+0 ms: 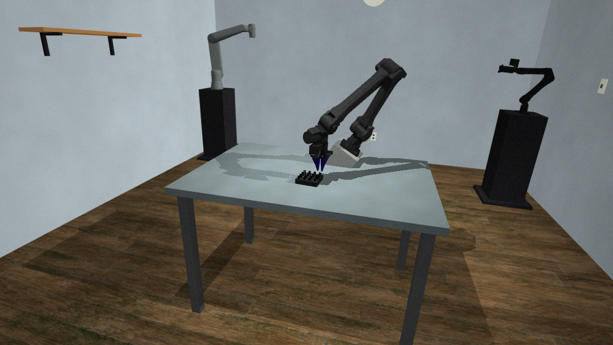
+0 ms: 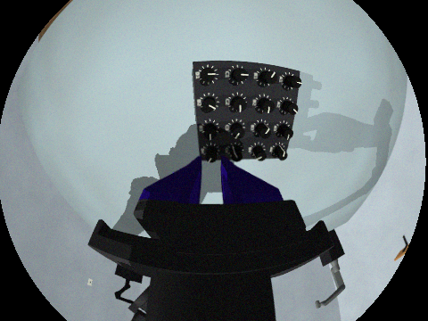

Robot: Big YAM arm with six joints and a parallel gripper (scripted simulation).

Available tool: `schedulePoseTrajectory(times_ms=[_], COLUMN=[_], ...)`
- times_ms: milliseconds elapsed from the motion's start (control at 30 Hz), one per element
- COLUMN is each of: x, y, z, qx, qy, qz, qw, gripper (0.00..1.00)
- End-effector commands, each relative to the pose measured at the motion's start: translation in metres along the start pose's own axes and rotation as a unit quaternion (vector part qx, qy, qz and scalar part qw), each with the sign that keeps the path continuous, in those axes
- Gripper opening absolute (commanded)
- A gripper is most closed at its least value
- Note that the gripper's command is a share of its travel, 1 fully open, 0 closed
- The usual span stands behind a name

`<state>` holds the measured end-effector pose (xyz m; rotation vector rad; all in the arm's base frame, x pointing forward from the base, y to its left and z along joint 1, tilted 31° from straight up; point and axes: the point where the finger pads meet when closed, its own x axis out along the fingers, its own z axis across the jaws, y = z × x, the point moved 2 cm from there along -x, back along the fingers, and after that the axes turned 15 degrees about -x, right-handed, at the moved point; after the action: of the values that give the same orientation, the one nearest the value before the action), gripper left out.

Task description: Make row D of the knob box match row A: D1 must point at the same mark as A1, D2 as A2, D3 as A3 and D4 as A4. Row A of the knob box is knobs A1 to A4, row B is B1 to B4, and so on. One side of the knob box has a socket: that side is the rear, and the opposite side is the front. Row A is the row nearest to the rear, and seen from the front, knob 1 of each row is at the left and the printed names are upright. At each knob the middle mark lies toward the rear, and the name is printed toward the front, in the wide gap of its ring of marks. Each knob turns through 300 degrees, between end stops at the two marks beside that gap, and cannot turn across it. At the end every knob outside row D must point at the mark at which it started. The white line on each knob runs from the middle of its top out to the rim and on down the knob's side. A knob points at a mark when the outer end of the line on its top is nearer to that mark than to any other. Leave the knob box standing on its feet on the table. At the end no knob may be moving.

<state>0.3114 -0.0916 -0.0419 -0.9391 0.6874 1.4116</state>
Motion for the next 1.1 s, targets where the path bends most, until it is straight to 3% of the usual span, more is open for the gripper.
schedulePoseTrajectory(times_ms=[0, 1067], x=[0.0062, 0.0023], y=[-0.0021, 0.0054], z=[0.0003, -0.0016], qx=[0.001, -0.001], qy=[-0.004, -0.001], qz=[0.003, -0.002], qw=[1.000, 1.000], gripper=[0.20, 0.20])
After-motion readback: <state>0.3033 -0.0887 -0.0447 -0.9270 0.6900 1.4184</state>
